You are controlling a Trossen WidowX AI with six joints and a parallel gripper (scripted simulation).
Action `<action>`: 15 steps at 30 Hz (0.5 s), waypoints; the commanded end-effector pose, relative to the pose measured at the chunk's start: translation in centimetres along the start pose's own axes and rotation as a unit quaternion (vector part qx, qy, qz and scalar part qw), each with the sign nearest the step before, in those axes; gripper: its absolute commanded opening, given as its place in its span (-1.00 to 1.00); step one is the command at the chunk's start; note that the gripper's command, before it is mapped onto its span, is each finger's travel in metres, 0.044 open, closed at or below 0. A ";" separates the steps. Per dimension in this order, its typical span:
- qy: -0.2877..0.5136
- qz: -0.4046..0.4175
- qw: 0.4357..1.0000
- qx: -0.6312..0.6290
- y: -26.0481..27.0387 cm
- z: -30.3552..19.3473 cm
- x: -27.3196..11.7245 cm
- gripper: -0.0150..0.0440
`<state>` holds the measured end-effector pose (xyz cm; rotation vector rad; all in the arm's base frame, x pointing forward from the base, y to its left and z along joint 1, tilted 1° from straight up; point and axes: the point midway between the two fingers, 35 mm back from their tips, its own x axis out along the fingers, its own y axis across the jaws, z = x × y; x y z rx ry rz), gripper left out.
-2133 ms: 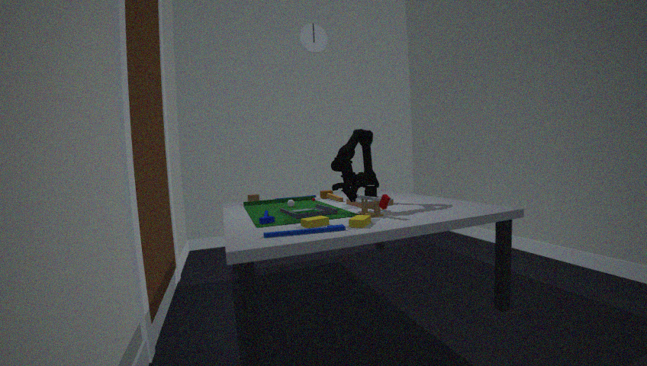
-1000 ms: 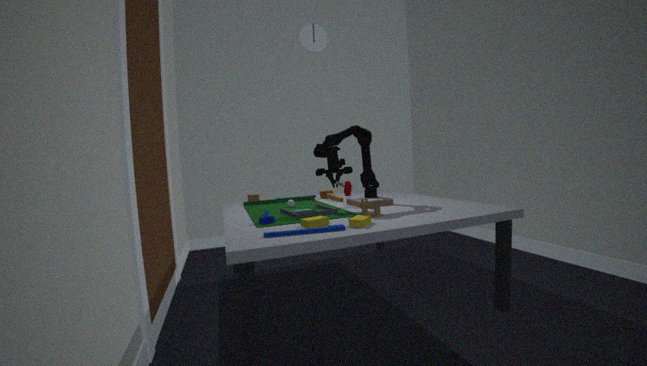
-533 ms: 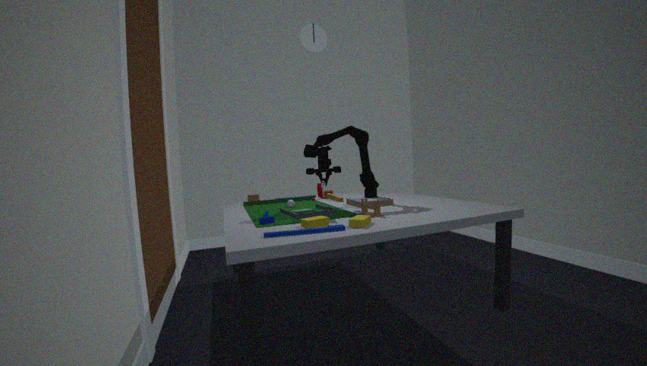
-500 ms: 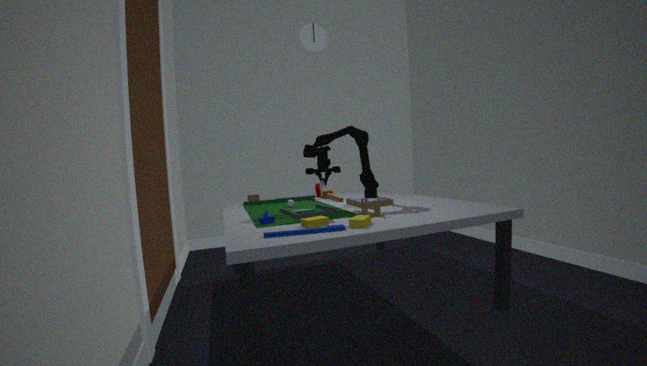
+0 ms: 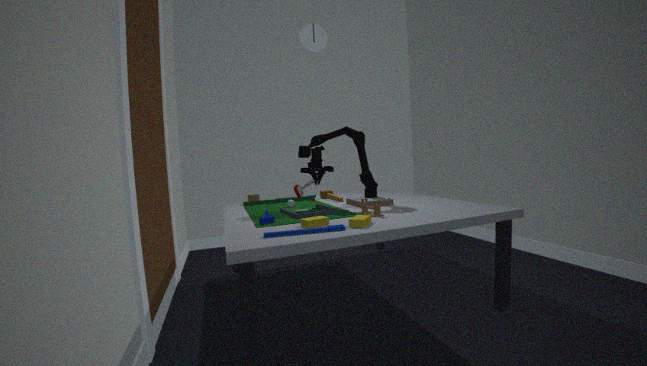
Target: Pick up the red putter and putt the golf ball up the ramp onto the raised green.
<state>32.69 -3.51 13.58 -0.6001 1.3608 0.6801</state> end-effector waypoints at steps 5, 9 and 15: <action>0.012 -0.013 0.996 0.085 -3.0 -3.8 -0.9 -0.49; 0.019 -0.018 0.991 0.129 -4.3 -6.0 -1.4 -0.49; 0.028 -0.028 0.980 0.196 -5.9 -9.3 -2.0 -0.49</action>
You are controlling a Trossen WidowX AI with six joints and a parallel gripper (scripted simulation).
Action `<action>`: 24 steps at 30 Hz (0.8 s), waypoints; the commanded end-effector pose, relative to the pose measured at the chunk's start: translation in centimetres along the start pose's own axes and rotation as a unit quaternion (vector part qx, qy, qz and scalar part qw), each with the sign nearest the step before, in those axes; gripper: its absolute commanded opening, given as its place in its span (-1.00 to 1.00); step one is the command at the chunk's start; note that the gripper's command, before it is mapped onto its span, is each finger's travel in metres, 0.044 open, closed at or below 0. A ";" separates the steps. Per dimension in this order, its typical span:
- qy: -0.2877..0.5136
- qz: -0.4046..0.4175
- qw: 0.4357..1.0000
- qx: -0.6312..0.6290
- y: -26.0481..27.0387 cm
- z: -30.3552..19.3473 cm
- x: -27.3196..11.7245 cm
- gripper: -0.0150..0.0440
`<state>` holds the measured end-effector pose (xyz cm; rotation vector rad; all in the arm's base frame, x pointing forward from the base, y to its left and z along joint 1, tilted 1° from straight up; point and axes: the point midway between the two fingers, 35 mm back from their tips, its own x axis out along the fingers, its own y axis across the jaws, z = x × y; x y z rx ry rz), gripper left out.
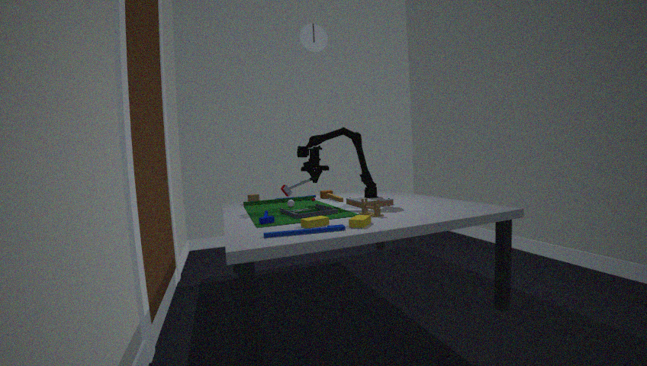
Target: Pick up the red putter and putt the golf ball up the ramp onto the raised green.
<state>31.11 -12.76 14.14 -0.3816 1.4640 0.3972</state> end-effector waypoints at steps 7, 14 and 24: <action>0.016 -0.012 0.994 0.104 -3.9 -4.7 -0.8 -0.49; 0.029 -0.015 0.984 0.173 -5.9 -8.5 -1.4 -0.49; 0.034 -0.016 0.980 0.197 -6.6 -9.9 -0.6 -0.49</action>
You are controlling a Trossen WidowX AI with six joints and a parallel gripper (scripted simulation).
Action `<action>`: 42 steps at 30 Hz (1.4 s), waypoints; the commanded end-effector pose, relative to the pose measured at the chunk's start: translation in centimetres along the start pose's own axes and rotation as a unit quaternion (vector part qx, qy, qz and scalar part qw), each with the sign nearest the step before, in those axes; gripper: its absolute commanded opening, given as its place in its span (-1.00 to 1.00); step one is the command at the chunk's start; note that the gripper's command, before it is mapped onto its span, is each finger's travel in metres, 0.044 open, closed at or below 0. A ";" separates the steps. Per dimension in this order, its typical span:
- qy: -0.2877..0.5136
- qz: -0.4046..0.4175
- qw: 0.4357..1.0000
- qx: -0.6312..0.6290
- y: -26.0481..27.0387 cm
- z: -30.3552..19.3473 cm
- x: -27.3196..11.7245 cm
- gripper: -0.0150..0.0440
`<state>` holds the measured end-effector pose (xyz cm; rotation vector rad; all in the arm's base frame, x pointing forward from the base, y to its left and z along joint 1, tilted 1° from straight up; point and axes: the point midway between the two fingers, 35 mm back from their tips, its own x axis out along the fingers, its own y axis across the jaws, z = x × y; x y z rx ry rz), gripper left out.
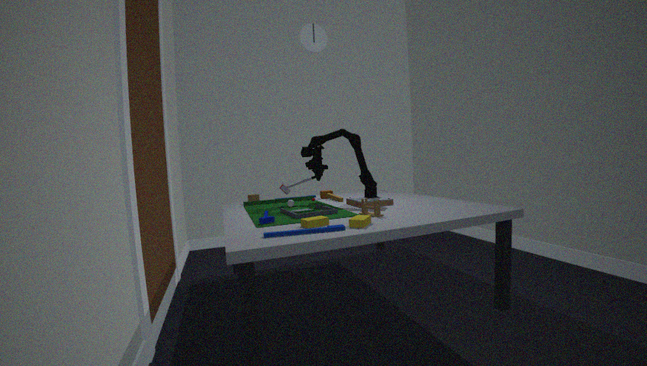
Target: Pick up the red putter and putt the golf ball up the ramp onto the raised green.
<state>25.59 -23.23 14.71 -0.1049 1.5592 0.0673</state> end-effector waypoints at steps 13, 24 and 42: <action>0.000 0.000 1.000 0.003 0.0 -0.1 3.8 -0.49; 0.000 0.000 1.000 0.003 0.0 0.0 5.5 -0.49; -0.001 -0.001 1.000 0.002 -0.1 0.0 6.3 -0.49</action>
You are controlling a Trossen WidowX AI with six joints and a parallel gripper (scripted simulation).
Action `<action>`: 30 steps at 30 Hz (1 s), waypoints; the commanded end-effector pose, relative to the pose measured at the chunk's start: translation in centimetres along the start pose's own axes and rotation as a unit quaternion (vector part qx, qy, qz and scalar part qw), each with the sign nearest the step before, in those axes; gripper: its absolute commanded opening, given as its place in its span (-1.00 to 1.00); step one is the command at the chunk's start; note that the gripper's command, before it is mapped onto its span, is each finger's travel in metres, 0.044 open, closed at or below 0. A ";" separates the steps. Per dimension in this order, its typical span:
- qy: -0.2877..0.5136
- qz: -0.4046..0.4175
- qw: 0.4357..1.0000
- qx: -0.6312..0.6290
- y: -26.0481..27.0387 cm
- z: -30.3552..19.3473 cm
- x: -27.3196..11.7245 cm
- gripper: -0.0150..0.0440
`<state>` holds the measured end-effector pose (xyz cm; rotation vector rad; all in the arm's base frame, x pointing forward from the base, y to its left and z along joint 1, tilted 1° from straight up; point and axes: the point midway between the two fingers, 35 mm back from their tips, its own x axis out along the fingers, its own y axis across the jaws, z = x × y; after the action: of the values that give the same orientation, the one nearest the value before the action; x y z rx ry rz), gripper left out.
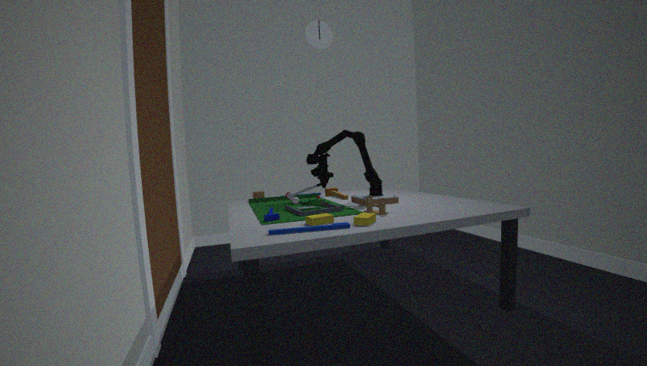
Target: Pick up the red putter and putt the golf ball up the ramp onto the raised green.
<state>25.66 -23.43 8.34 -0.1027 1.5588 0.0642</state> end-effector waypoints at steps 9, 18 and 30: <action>0.000 -0.001 1.000 0.001 -2.3 0.0 0.2 -0.49; 0.002 0.001 1.000 0.004 -2.7 -0.2 0.4 -0.49; 0.001 0.004 1.000 0.002 9.2 0.3 0.1 -0.49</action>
<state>25.84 -17.54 8.32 -0.1007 1.5601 0.0623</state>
